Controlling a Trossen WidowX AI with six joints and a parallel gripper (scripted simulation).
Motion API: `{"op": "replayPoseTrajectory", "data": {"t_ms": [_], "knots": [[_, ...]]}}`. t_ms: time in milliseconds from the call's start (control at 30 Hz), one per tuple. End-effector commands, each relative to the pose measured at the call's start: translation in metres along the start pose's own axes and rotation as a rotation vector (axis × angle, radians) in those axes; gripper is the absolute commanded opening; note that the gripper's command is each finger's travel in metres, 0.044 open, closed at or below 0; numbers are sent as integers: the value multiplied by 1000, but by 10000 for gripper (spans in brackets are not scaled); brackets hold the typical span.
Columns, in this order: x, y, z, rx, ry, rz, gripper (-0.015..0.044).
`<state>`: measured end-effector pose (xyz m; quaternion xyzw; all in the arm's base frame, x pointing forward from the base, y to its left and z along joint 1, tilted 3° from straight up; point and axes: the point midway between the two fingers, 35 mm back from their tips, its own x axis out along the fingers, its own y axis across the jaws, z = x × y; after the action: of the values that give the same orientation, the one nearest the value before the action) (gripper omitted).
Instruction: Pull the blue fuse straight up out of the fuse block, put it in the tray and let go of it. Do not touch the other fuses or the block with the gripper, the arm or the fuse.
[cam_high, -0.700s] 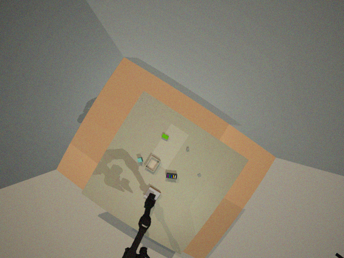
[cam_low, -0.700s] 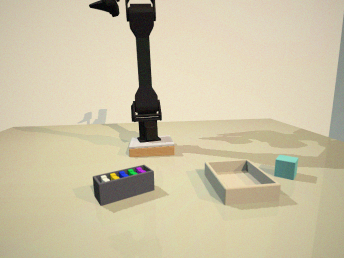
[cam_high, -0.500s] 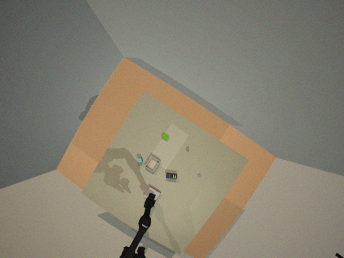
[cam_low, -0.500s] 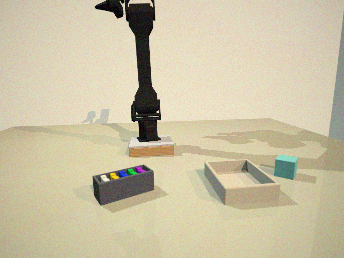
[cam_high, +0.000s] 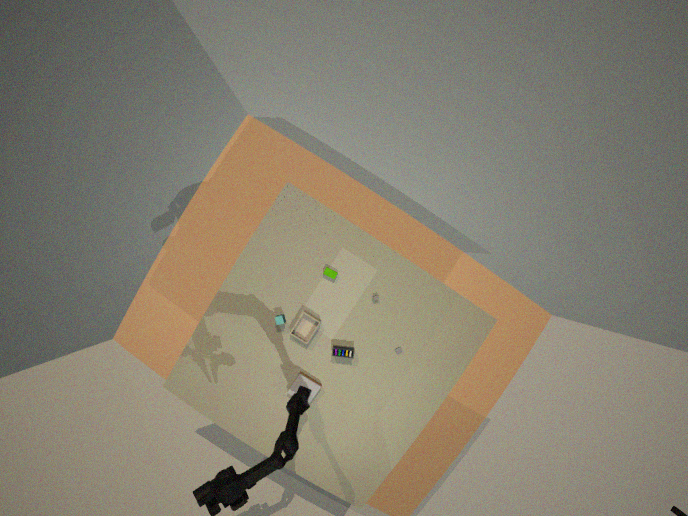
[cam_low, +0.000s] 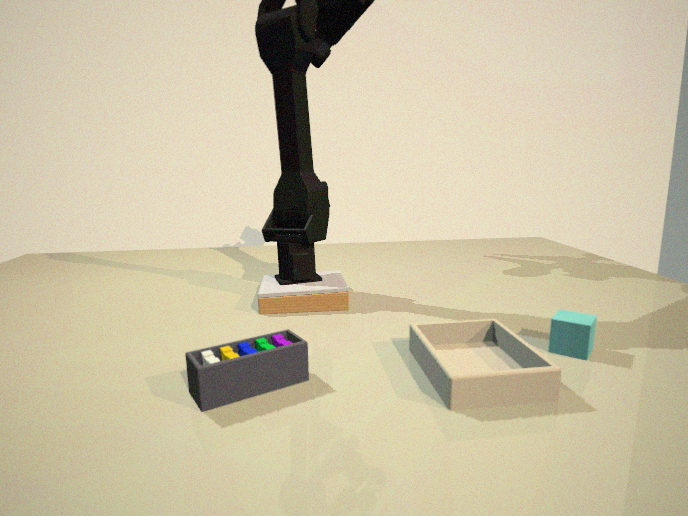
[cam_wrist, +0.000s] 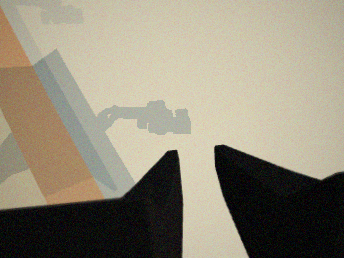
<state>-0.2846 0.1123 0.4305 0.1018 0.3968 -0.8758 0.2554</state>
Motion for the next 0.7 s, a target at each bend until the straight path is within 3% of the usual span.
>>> {"op": "replayPoseTrajectory", "data": {"t_ms": [0,267,667], "knots": [[-25,-9,-52,157,159,-96,64],[-100,-2,-151,467,438,-284,64],[-219,68,-242,898,783,-538,64]]}}
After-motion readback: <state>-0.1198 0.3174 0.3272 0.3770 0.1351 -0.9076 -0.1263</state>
